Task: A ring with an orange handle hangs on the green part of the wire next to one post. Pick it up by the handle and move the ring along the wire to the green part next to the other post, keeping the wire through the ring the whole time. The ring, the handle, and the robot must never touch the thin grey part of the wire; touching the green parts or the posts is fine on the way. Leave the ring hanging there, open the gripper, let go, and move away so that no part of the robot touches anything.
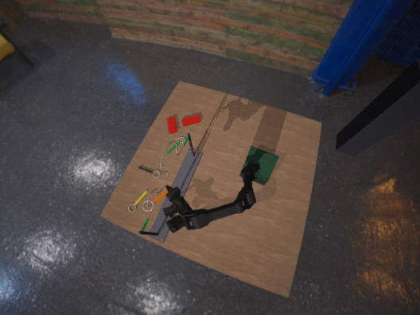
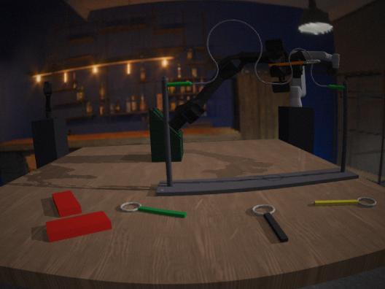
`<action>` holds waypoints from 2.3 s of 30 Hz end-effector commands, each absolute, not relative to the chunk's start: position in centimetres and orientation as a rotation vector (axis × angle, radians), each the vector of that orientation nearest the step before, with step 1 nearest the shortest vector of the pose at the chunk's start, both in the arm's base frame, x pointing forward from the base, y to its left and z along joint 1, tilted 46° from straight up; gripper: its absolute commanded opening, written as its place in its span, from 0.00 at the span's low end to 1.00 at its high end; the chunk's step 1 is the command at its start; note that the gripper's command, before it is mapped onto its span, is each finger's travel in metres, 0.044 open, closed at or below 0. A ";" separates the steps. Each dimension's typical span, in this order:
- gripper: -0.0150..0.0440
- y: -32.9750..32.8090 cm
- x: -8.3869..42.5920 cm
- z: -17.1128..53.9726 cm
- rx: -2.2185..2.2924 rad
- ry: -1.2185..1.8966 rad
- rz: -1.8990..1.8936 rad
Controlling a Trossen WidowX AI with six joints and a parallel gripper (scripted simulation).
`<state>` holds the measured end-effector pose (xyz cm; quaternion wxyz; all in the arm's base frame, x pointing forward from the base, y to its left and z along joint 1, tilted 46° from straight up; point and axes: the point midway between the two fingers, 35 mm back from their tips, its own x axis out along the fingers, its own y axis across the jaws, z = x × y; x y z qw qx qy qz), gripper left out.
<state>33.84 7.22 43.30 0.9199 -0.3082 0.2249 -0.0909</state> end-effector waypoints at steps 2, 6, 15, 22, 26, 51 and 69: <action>0.00 7.7 33.9 42.9 -0.536 0.466 -0.157; 0.00 8.2 33.9 42.6 -0.445 0.467 -0.129; 0.00 9.4 34.0 42.1 -0.237 0.465 -0.064; 0.00 10.5 34.1 41.9 -0.073 0.461 -0.013; 0.00 11.1 34.1 41.9 0.021 0.458 0.017; 0.00 14.7 34.2 42.9 0.606 0.411 0.203; 0.00 16.6 34.2 44.9 1.027 0.353 0.334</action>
